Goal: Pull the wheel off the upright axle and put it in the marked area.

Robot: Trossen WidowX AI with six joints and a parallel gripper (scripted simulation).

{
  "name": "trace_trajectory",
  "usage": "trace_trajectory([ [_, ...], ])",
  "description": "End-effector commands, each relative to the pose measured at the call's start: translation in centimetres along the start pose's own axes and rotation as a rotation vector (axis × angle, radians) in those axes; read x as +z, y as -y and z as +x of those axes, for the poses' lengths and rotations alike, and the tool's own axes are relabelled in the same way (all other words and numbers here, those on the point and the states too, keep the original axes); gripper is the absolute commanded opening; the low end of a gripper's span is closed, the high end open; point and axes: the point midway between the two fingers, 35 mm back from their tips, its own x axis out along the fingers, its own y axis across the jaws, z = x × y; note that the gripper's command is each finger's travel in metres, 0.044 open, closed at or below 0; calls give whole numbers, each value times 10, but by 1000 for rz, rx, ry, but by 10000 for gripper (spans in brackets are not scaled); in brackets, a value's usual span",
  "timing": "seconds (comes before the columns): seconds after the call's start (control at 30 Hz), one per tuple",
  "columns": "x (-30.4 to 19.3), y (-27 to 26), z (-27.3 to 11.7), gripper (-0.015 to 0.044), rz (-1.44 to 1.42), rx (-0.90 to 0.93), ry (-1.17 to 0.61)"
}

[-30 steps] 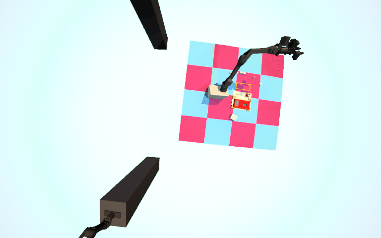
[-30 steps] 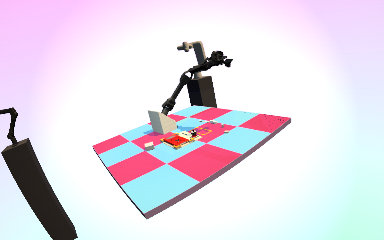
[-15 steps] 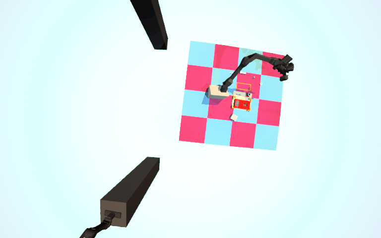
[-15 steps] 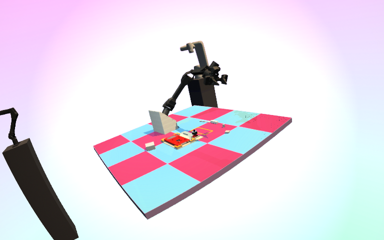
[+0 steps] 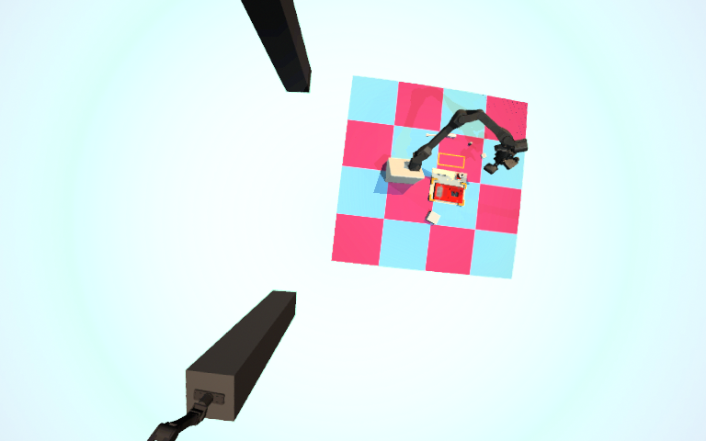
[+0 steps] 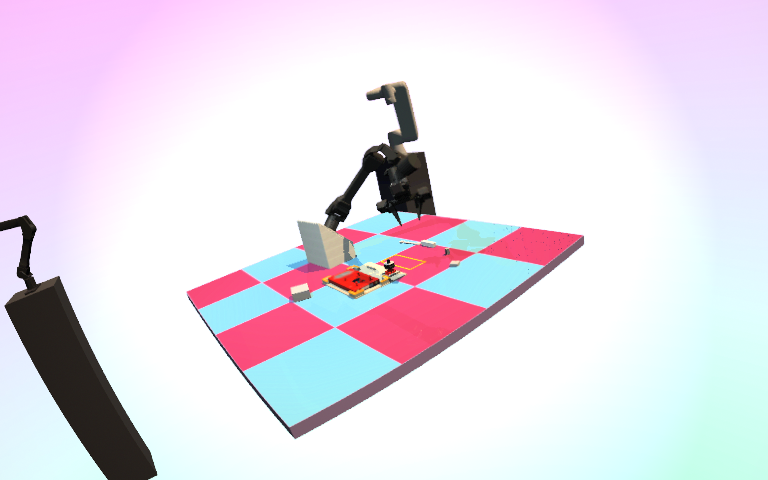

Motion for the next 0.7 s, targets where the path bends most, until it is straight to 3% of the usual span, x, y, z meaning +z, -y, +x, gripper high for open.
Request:
trace_trajectory([
  [0.0,-22,46,20,300,206,-100,-146],
  [0.3,-86,129,31,300,751,-354,-450],
  [0.67,-91,122,30,300,762,-359,-455],
])
